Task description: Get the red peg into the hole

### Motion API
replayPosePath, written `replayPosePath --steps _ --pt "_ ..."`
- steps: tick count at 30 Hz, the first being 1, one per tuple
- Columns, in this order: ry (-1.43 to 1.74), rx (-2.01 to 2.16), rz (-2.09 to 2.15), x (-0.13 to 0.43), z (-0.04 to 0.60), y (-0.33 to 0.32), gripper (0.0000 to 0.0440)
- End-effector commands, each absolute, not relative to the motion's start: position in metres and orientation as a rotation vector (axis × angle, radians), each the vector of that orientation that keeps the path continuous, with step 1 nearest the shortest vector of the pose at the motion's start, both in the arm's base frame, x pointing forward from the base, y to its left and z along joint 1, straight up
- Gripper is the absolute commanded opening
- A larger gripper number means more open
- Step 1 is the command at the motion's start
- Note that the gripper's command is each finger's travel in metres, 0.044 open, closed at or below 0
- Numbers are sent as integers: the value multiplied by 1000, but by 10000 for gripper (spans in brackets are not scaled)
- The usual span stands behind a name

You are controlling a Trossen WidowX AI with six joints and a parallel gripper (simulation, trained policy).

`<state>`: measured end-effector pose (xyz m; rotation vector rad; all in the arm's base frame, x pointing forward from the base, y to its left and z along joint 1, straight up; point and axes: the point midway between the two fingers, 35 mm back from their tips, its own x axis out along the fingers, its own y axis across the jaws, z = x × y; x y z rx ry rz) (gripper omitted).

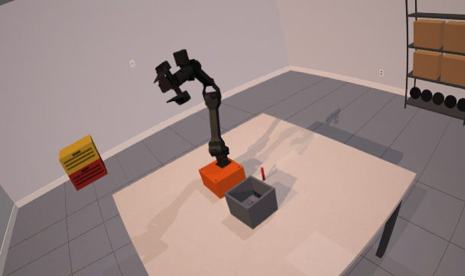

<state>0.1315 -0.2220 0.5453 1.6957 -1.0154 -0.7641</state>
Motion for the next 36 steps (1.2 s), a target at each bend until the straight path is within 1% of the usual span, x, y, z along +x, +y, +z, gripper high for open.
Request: replayPosePath --steps 1,18,36 --pt "-969 1766 -738 147 535 -217 434" --pt "-677 2096 -602 221 489 -167 433" --pt "-272 2371 -581 279 430 -87 431"
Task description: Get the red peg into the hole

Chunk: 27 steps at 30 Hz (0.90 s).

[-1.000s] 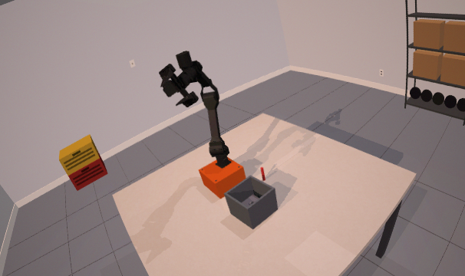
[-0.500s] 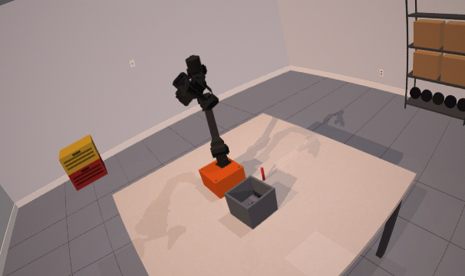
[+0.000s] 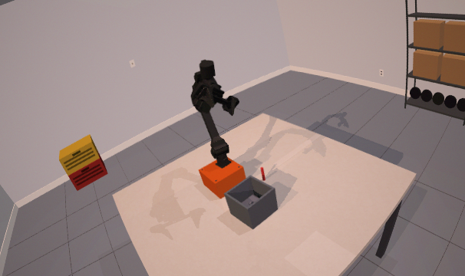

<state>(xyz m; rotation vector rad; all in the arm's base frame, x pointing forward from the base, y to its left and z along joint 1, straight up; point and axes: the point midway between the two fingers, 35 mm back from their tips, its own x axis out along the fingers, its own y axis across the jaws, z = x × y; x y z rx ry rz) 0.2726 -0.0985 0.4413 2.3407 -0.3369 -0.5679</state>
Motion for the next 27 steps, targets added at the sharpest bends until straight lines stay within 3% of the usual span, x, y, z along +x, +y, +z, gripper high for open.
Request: replayPosePath --steps 1,27 --pt "-247 2382 -585 282 426 -81 431" --pt "480 2312 -818 297 308 58 426"
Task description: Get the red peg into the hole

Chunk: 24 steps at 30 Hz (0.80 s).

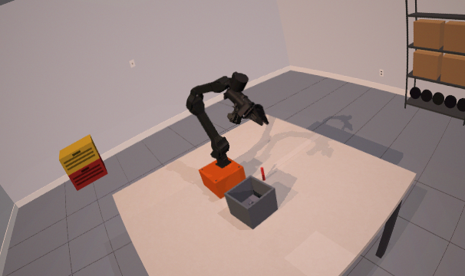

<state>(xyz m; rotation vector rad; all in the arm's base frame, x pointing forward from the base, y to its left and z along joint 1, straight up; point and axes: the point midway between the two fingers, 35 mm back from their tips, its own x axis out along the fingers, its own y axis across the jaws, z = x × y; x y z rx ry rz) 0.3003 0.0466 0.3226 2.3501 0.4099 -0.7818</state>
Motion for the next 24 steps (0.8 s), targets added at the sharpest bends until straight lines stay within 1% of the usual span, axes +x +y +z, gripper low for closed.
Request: replayPosePath --steps 1,13,24 --pt "507 2294 -831 296 302 63 426" --pt "794 2028 -974 270 239 107 437" --pt "975 1753 -1088 243 187 124 440"
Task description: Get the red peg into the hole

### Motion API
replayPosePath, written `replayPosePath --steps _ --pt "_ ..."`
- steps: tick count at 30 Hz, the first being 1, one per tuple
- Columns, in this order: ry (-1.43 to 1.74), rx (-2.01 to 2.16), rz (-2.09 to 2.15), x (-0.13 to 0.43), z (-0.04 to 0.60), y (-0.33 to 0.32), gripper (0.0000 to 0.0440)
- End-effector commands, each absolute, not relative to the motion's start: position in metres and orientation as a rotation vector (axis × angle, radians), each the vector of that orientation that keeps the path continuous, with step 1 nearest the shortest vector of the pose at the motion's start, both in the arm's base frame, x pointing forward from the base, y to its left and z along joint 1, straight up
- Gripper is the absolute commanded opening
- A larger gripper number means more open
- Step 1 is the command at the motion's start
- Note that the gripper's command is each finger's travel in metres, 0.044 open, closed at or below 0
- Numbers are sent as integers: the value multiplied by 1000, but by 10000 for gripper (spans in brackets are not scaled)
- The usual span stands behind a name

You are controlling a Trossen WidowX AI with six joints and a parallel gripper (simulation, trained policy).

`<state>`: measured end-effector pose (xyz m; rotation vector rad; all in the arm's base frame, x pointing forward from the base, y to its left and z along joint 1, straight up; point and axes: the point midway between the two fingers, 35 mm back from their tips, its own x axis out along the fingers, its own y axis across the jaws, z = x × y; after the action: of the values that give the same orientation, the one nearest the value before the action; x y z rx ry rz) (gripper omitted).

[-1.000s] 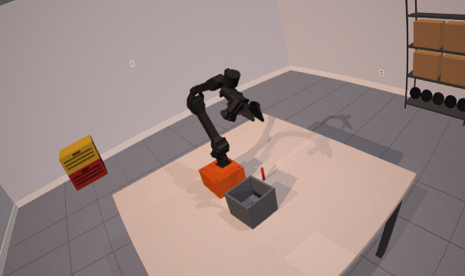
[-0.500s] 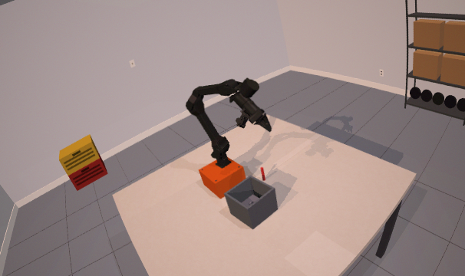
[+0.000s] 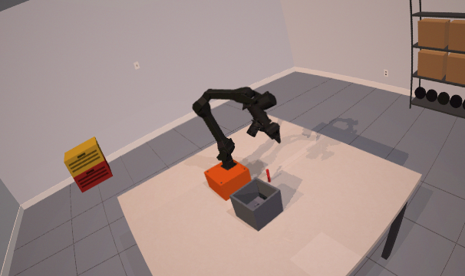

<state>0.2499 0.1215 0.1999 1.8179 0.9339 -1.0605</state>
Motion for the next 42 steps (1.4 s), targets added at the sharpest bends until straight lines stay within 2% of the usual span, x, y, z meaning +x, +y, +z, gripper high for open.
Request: replayPosePath --steps 1,17,42 --pt "989 1728 -1098 240 182 124 440" --pt "1176 1348 -1199 206 116 123 440" --pt "1315 949 -1203 177 48 109 427"
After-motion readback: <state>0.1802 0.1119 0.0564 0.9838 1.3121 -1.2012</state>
